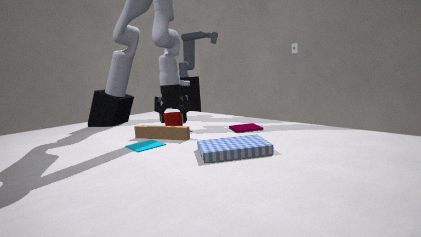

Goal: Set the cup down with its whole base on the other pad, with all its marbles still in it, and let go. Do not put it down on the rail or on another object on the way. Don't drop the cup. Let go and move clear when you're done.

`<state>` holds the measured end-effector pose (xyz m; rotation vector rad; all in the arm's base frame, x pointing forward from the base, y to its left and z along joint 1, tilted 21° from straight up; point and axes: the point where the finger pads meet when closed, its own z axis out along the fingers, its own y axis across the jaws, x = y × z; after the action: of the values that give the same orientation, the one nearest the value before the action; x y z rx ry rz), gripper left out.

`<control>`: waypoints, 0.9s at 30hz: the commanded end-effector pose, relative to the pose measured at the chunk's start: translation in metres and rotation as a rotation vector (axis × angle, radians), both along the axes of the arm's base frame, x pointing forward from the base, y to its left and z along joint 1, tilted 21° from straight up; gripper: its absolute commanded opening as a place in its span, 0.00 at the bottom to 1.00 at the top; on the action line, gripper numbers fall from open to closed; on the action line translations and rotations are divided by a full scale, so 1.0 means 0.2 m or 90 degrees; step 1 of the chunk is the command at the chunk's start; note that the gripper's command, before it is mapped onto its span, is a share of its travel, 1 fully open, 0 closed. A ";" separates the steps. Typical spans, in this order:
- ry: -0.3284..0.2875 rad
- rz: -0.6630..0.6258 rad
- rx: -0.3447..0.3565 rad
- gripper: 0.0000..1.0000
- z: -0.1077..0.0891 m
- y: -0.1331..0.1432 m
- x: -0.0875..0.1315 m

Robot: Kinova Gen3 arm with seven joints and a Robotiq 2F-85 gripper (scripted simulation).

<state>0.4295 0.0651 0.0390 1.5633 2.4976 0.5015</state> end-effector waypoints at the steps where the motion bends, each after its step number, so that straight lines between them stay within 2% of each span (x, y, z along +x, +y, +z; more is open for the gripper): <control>1: -0.001 -0.007 0.002 1.00 0.00 0.00 0.01; 27: -0.001 -0.007 0.002 0.95 0.00 0.00 0.01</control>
<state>0.4294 0.0652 0.0389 1.5631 2.4980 0.5015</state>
